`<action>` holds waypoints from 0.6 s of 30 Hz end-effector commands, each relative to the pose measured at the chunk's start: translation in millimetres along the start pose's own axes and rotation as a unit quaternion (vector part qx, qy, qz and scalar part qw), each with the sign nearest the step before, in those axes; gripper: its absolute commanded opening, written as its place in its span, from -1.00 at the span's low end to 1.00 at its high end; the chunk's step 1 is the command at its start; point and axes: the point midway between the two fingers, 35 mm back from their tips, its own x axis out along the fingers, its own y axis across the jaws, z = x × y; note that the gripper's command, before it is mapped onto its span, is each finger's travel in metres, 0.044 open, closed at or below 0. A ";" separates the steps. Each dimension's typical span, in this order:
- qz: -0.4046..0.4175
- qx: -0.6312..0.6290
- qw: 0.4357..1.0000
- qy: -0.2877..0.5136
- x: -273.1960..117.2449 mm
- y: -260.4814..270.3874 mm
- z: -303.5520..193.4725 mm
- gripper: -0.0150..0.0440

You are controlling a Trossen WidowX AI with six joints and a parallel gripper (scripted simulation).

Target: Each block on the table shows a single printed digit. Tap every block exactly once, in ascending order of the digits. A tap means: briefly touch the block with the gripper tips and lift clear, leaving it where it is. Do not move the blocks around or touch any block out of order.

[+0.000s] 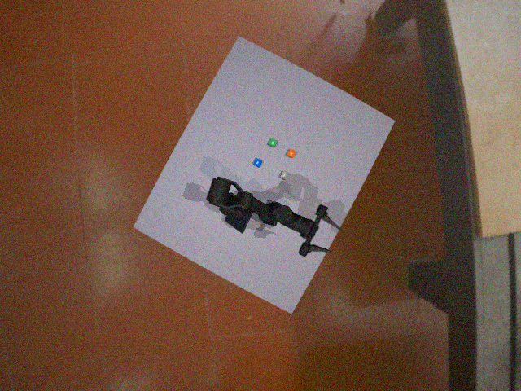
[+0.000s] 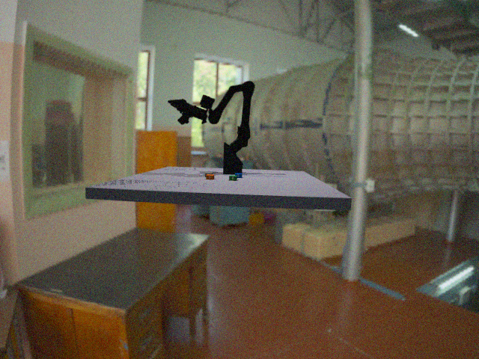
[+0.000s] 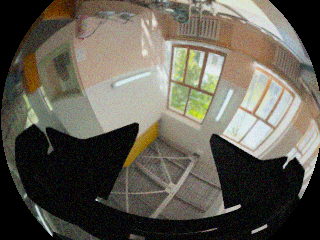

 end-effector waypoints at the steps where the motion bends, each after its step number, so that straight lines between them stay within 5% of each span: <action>1: -0.003 0.005 1.000 -0.006 0.7 -2.2 2.1 0.86; 9: -0.049 0.221 0.927 -0.299 -10.8 -90.4 92.5 0.86; 14: 0.050 0.335 0.808 -0.482 -61.0 -131.3 137.3 0.86; 18: 0.145 0.379 0.726 -0.555 -99.0 -146.7 151.7 0.86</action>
